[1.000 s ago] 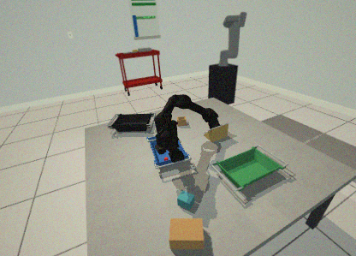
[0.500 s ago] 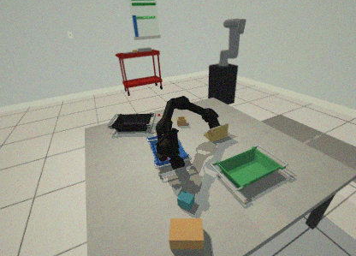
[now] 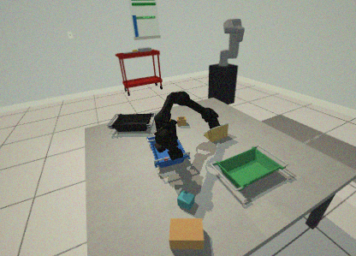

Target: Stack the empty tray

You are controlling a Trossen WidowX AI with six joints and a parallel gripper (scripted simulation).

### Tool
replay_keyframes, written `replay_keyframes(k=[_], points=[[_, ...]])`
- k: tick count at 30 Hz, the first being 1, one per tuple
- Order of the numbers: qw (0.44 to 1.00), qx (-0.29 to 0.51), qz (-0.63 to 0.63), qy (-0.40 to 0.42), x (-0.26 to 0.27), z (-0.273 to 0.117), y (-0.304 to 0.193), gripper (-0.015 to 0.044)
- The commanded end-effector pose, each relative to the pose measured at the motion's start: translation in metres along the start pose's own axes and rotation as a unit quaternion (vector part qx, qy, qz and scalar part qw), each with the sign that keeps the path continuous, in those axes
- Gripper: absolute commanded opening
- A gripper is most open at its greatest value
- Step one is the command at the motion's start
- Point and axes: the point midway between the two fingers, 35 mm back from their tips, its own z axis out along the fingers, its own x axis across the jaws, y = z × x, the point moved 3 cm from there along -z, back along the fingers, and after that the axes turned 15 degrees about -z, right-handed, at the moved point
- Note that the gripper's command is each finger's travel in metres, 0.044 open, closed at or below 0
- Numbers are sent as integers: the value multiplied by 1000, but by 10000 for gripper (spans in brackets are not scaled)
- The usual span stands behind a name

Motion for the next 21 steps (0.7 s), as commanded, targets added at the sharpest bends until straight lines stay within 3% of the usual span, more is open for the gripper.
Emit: replay_keyframes(k=[1, 12, 21], points=[[1000, 4, 0, -6, -17, 1, -3, 84], [1000, 4, 0, -7, -49, 21, -11, 84], [1000, 4, 0, -6, -44, -10, -9, 84]])
